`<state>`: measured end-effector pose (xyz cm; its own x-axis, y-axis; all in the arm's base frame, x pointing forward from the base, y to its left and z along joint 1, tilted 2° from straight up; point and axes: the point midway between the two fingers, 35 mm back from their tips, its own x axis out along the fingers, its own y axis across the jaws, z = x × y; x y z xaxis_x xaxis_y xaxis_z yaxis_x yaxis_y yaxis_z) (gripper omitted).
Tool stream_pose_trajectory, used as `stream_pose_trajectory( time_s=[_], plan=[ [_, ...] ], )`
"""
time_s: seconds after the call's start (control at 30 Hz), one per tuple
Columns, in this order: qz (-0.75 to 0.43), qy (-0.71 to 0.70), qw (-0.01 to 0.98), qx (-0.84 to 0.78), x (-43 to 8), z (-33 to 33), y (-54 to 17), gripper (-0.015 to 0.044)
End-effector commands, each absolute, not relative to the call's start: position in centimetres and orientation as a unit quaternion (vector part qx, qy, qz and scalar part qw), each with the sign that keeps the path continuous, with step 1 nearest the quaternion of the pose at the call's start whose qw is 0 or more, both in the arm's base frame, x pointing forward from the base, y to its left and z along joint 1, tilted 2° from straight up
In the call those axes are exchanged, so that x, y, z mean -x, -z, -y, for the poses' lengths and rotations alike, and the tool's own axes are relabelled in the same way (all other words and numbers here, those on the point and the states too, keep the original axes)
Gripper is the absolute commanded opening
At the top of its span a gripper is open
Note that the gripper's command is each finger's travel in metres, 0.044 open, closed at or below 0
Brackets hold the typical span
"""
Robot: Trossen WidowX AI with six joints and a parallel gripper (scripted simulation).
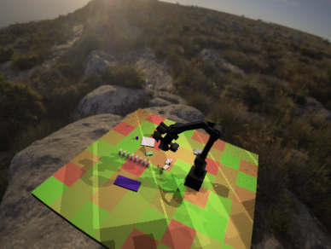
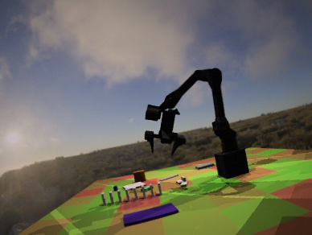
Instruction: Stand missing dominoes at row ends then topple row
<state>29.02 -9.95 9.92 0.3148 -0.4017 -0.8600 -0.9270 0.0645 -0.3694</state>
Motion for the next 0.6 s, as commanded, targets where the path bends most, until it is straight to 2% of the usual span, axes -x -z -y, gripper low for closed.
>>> stream_pose_trajectory(
  time_s=[0.0,0.13,0.37,0.57],
  plan=[
    [-0.549,-0.321,0.562,0.529,-27.1,7.7,-5.4,0.044],
    [-0.579,-0.367,0.601,0.411,-24.7,5.2,-2.1,0.044],
    [-0.58,-0.369,0.603,0.405,-24.6,5.1,-1.8,0.044],
    [-0.581,-0.369,0.603,0.405,-24.9,5.3,2.1,0.044]
  ],
)
